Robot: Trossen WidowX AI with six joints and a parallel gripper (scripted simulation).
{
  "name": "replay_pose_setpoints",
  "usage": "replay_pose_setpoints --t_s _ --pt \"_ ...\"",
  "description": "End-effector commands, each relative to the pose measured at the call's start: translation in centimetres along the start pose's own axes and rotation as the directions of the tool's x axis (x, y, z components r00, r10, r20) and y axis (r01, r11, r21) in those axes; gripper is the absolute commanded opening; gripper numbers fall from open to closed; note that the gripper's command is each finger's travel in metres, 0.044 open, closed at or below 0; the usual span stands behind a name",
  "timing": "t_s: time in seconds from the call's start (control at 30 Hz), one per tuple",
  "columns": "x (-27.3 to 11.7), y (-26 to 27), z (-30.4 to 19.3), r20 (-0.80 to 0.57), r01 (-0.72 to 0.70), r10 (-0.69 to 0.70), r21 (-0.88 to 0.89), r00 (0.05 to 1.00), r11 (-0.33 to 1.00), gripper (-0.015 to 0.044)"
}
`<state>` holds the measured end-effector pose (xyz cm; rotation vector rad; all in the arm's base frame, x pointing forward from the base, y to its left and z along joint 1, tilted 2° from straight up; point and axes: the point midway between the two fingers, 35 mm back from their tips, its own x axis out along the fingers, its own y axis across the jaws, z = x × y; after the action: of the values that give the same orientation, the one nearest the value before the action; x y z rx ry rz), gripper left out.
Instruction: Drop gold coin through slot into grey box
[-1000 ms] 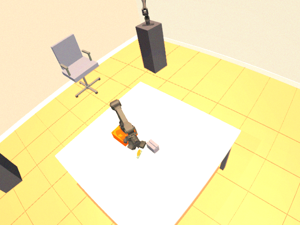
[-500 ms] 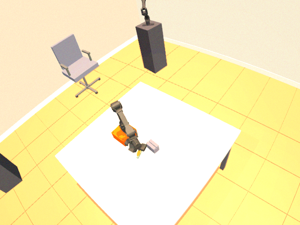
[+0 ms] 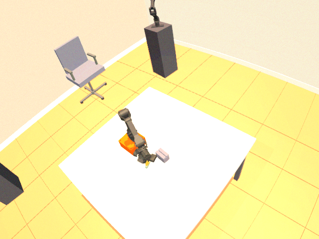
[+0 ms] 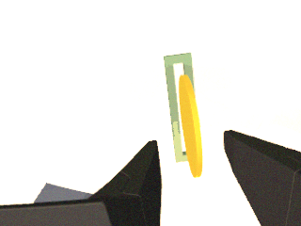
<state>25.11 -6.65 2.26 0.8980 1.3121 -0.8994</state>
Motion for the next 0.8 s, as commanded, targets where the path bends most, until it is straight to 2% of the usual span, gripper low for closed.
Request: replay_pose_setpoints --t_s 0.0,0.77 --pt "1.0 -0.2 -0.2 -0.010 0.005 -0.005 0.004 1.000 1.000 0.0161" --pt "4.6 -0.4 -0.4 -0.010 0.005 -0.005 0.004 1.000 1.000 0.0161"
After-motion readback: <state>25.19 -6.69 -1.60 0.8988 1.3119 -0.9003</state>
